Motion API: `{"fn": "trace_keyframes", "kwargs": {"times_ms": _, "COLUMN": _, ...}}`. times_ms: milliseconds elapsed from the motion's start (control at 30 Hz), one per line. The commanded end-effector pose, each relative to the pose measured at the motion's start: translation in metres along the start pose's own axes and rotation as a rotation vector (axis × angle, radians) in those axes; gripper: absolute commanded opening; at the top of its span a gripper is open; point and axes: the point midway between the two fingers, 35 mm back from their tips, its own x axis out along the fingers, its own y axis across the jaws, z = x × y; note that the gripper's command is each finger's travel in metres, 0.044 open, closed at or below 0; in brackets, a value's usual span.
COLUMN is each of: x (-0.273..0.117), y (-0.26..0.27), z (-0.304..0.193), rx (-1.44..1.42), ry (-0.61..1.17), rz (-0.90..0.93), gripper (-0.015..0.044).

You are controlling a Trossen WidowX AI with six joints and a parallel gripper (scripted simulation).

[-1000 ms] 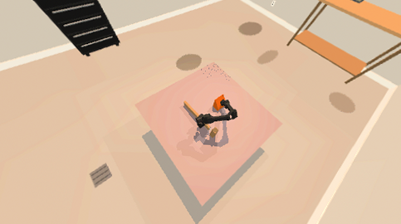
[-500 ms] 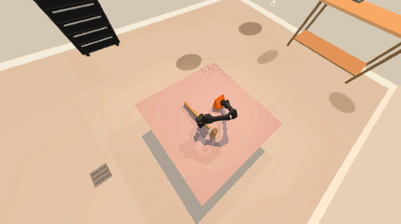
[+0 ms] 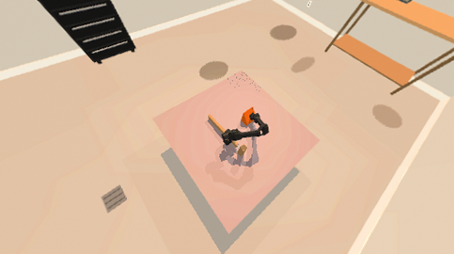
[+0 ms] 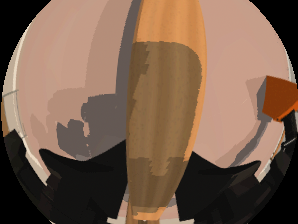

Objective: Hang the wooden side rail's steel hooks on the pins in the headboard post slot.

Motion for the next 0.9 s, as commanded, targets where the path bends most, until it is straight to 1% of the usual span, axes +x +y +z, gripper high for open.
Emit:
{"fn": "trace_keyframes", "kwargs": {"times_ms": 0, "x": -0.0036, "y": 0.0026, "z": 0.0013, "rx": 0.003, "ry": -0.006, "rz": 0.012, "gripper": 0.0}}
{"fn": "trace_keyframes", "kwargs": {"times_ms": 867, "x": -0.0037, "y": 0.0021, "z": -0.0016, "rx": 0.003, "ry": -0.006, "rz": 0.012, "gripper": 0.0}}
